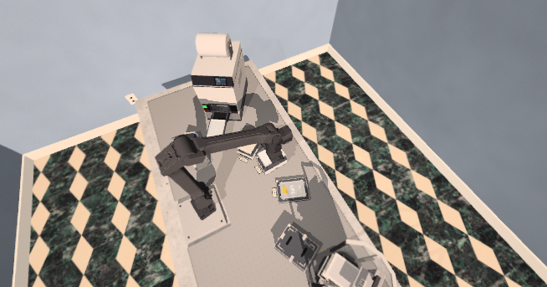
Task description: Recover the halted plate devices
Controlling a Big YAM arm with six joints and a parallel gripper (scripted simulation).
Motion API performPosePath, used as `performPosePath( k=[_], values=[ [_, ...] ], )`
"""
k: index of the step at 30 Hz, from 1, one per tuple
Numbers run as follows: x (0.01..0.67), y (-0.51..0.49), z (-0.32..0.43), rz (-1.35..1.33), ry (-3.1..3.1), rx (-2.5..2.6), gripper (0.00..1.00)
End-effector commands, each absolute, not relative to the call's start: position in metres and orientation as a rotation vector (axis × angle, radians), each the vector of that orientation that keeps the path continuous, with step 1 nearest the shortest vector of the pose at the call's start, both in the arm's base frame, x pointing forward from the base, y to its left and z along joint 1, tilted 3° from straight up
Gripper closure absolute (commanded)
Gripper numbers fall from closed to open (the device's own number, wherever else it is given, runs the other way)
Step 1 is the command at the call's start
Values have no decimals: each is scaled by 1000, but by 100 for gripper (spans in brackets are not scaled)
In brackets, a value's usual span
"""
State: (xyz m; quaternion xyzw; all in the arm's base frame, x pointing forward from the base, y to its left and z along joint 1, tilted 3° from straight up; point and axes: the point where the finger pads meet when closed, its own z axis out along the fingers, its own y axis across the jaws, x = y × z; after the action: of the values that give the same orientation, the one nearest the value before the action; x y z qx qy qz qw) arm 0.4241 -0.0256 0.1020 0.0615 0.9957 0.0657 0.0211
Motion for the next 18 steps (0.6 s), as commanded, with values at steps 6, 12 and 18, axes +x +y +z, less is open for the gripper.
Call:
performPosePath(
  k=[6, 12, 18],
  values=[
    [424, -19, 107, 206, 3070, 178, 16],
    [433, -25, 112, 202, 3057, 183, 16],
    [433, -25, 112, 202, 3057, 183, 16]
  ],
)
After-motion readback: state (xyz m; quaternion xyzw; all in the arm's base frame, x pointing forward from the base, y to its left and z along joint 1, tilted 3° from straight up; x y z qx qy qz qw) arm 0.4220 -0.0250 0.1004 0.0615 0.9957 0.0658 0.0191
